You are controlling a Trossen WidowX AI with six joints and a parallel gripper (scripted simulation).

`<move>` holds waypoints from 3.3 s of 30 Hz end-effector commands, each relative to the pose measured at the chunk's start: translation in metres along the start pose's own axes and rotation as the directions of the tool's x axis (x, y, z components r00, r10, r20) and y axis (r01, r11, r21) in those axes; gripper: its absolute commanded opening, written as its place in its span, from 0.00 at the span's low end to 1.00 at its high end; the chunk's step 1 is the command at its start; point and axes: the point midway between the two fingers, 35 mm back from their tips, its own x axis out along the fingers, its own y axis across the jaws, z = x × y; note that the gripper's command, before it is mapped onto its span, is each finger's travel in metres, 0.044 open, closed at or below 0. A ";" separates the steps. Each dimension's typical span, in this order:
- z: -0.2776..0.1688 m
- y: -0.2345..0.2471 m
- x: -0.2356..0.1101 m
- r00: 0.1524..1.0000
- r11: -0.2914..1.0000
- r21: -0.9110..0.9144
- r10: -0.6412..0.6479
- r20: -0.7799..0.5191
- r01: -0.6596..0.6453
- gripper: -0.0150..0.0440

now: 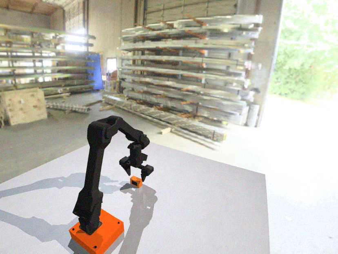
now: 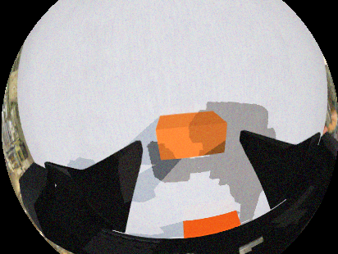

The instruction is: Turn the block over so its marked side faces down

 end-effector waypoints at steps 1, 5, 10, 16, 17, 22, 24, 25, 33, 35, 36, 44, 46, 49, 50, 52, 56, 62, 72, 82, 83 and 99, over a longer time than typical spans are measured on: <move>-0.002 0.000 0.009 1.000 1.000 -0.004 0.003 -0.009 -0.003 1.00; -0.002 0.000 0.016 1.000 1.000 -0.004 0.003 -0.009 -0.003 1.00; -0.002 0.000 0.018 1.000 1.000 -0.004 0.003 -0.009 -0.003 0.91; -0.002 0.000 0.018 1.000 1.000 -0.004 0.003 -0.009 -0.003 0.71; -0.002 0.000 0.018 1.000 1.000 -0.004 0.003 -0.009 -0.003 0.70; -0.002 0.000 0.018 1.000 1.000 -0.004 0.003 -0.009 -0.003 0.64; -0.002 0.000 0.018 1.000 1.000 -0.004 0.003 -0.009 -0.003 0.62; -0.002 0.000 0.018 1.000 1.000 -0.004 0.003 -0.009 -0.003 0.61; -0.002 0.000 0.018 1.000 1.000 -0.004 0.003 -0.009 -0.003 0.52; -0.002 0.000 0.018 1.000 1.000 -0.004 0.003 -0.009 -0.003 0.50; -0.002 0.000 0.017 1.000 1.000 -0.004 0.003 -0.009 -0.003 0.45; -0.002 0.000 -0.012 1.000 1.000 -0.004 0.003 -0.009 -0.003 0.25; -0.001 0.000 -0.011 1.000 1.000 -0.005 0.003 0.002 -0.003 0.25; -0.001 0.001 -0.009 0.999 1.000 -0.006 0.002 0.047 -0.002 0.25; 0.000 0.001 -0.008 0.998 1.000 -0.007 0.002 0.062 -0.001 0.25; 0.000 0.001 -0.006 0.996 1.000 -0.008 0.001 0.094 -0.001 0.25; 0.001 0.001 -0.004 0.988 1.000 -0.009 0.001 0.157 0.000 0.25; 0.001 0.001 -0.001 0.968 1.000 -0.009 0.001 0.249 0.001 0.25; -0.002 0.001 0.001 0.917 1.000 -0.008 0.003 0.398 0.000 0.25; -0.008 0.000 0.000 0.856 1.000 -0.004 0.005 0.517 -0.003 0.25; -0.008 0.000 0.000 0.856 1.000 -0.004 0.005 0.517 -0.003 0.25; 0.008 0.003 0.030 0.749 1.000 -0.011 0.006 0.662 0.001 0.25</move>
